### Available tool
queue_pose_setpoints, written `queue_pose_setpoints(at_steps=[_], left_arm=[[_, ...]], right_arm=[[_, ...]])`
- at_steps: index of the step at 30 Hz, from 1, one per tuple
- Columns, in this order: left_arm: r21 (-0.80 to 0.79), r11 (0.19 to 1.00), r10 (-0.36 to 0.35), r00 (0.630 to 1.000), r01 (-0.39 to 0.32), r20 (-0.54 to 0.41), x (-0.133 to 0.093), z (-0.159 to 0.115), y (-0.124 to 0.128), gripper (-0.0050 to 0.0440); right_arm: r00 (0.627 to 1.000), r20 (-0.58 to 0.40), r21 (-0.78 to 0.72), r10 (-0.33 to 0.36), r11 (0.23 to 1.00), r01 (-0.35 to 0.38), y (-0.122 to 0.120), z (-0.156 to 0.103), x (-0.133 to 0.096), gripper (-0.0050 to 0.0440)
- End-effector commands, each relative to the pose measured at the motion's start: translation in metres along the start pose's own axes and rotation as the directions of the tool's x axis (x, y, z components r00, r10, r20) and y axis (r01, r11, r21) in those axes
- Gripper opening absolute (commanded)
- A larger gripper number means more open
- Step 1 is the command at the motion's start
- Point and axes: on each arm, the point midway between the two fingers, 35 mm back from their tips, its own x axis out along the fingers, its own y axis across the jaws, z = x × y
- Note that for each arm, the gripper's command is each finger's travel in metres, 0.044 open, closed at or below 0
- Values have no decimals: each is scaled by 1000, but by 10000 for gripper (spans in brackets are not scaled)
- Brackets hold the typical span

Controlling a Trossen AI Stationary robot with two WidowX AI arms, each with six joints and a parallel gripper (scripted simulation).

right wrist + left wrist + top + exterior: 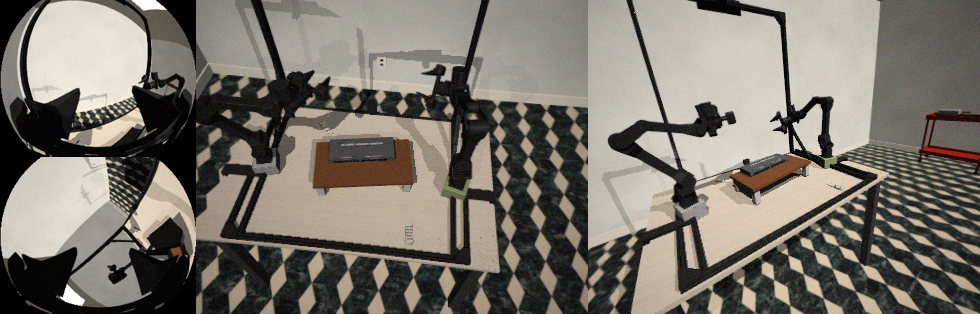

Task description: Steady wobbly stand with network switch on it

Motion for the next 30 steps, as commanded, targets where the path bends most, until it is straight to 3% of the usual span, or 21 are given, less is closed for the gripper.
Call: queue_pose_setpoints(at_steps=[1, 17, 18, 19, 24, 28, 29, 30], left_arm=[[0, 1000, 0, 1000, 0, 0, 0, 0, 0, 400], [0, 1000, 0, 1000, 0, 0, 0, 0, 0, 400], [-26, 1000, 17, 1000, -17, -9, -7, -12, 2, 0], [-52, 998, 34, 999, -34, -18, -14, -24, 4, 0], [-178, 976, 113, 991, -124, -70, -50, -79, 4, 0], [-273, 942, 170, 978, -197, -119, -79, -119, -5, 0], [-273, 942, 170, 978, -197, -119, -79, -119, -5, 0], [-273, 942, 170, 978, -197, -119, -79, -119, -5, 0]], right_arm=[[1000, 0, 0, 0, 1000, 0, 0, 0, 0, 400], [1000, 0, 0, 0, 1000, 0, 0, 0, 0, 400], [997, -57, 59, -48, 997, 52, -11, -12, 0, 0], [989, -119, 112, -93, 988, 107, -22, -25, 0, 0], [873, -429, 279, -234, 884, 374, -59, -92, -23, 0], [704, -662, 311, -256, 761, 570, -67, -141, -60, 0], [652, -715, 305, -253, 726, 616, -67, -141, -60, 0], [648, -719, 304, -252, 724, 620, -67, -141, -60, 0]])
